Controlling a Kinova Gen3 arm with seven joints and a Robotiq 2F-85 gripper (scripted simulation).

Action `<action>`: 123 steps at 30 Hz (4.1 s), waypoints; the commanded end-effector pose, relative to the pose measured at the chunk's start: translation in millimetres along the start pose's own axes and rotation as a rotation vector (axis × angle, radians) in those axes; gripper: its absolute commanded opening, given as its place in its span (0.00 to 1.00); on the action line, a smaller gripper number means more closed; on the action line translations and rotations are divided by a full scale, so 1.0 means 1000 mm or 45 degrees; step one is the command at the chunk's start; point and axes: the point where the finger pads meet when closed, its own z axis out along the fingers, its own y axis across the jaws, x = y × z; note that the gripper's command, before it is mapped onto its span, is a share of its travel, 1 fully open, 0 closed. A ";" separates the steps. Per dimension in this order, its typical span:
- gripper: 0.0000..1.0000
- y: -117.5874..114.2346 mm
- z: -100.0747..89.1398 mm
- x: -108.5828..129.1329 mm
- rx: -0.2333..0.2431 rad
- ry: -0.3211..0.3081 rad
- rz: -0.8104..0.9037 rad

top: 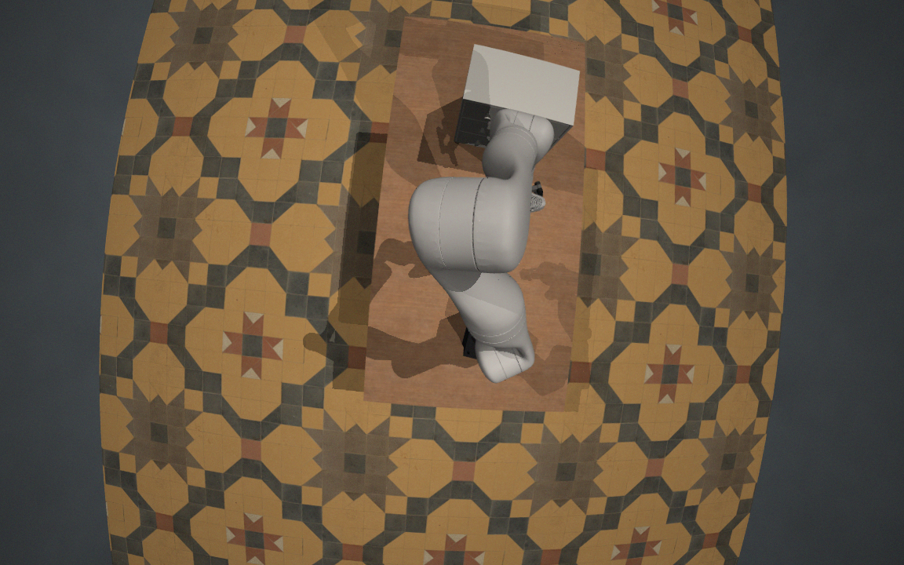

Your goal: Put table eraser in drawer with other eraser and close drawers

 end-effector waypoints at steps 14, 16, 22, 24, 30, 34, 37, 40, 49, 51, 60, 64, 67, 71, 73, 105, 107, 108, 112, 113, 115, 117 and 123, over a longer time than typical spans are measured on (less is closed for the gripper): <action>1.00 -0.015 -0.009 0.000 -0.040 -0.064 0.082; 1.00 -0.015 -0.009 0.000 -0.040 -0.064 0.082; 1.00 -0.021 -0.013 0.001 -0.056 -0.091 0.116; 1.00 -0.021 -0.013 0.001 -0.056 -0.091 0.116; 1.00 -0.027 -0.016 0.001 -0.070 -0.117 0.148; 1.00 -0.027 -0.016 0.001 -0.070 -0.117 0.148; 1.00 -0.032 -0.019 0.001 -0.082 -0.141 0.178; 1.00 -0.032 -0.019 0.001 -0.082 -0.141 0.178; 1.00 -0.038 -0.022 0.002 -0.093 -0.164 0.206; 1.00 -0.038 -0.022 0.002 -0.093 -0.164 0.206; 1.00 -0.048 -0.028 0.003 -0.111 -0.206 0.255; 1.00 -0.048 -0.028 0.003 -0.111 -0.206 0.255; 1.00 -0.052 -0.030 0.004 -0.119 -0.224 0.277; 1.00 -0.056 -0.033 0.004 -0.125 -0.240 0.297; 1.00 -0.056 -0.033 0.004 -0.125 -0.240 0.297; 1.00 -0.073 -0.042 0.008 -0.148 -0.310 0.379; 1.00 -0.073 -0.042 0.008 -0.148 -0.310 0.379; 1.00 -0.074 -0.043 0.008 -0.149 -0.314 0.384; 1.00 -0.075 -0.043 0.008 -0.150 -0.318 0.387; 1.00 -0.075 -0.043 0.008 -0.150 -0.318 0.387; 1.00 -0.076 -0.044 0.008 -0.150 -0.320 0.390; 1.00 -0.076 -0.044 0.009 -0.151 -0.322 0.392; 1.00 -0.076 -0.044 0.009 -0.151 -0.322 0.392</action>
